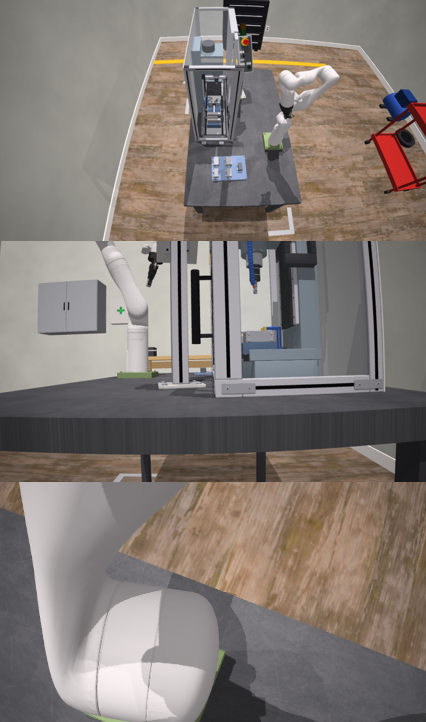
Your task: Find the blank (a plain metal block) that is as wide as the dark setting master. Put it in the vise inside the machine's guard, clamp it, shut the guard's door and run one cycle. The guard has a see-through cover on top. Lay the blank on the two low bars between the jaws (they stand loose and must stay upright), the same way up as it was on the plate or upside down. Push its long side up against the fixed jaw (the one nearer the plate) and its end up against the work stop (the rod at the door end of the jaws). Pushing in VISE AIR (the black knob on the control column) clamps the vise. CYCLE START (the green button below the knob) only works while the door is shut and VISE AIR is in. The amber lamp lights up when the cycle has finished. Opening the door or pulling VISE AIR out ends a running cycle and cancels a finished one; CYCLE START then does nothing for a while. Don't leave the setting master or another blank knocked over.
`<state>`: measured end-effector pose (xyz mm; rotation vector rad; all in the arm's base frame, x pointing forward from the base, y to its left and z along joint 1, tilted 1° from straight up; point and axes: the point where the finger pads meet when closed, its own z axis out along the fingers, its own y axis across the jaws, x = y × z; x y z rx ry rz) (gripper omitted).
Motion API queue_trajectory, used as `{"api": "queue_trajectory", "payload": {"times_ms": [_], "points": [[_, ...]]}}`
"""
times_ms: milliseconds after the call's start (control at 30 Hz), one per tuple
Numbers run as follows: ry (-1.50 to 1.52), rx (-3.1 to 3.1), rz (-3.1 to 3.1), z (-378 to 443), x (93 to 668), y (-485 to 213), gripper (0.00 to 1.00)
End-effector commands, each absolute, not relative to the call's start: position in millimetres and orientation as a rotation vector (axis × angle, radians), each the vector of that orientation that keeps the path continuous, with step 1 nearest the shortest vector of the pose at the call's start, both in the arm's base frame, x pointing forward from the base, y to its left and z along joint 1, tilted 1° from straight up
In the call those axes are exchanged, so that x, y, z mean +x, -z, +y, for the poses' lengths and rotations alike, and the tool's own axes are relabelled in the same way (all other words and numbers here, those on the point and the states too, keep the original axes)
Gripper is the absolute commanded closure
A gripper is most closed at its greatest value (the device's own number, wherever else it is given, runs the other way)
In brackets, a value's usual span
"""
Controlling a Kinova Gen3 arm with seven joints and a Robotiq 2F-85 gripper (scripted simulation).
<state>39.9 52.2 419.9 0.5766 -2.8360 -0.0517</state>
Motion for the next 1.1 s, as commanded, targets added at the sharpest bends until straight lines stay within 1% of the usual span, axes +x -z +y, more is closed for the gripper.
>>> {"api": "queue_trajectory", "payload": {"times_ms": [0, 100, 500, 667, 1067], "points": [[0.067, 0.46, -2.859, 48.5, 44.0, -420.1, 0.9], [0.089, 0.282, -2.885, 42.9, 49.9, -420.1, 0.9], [0.089, 0.282, -2.885, 42.9, 49.9, -420.1, 0.9], [0.125, -0.018, -2.905, 31.7, 57.7, -420.1, 0.9], [0.125, -0.018, -2.905, 31.7, 57.7, -420.1, 0.9]]}}
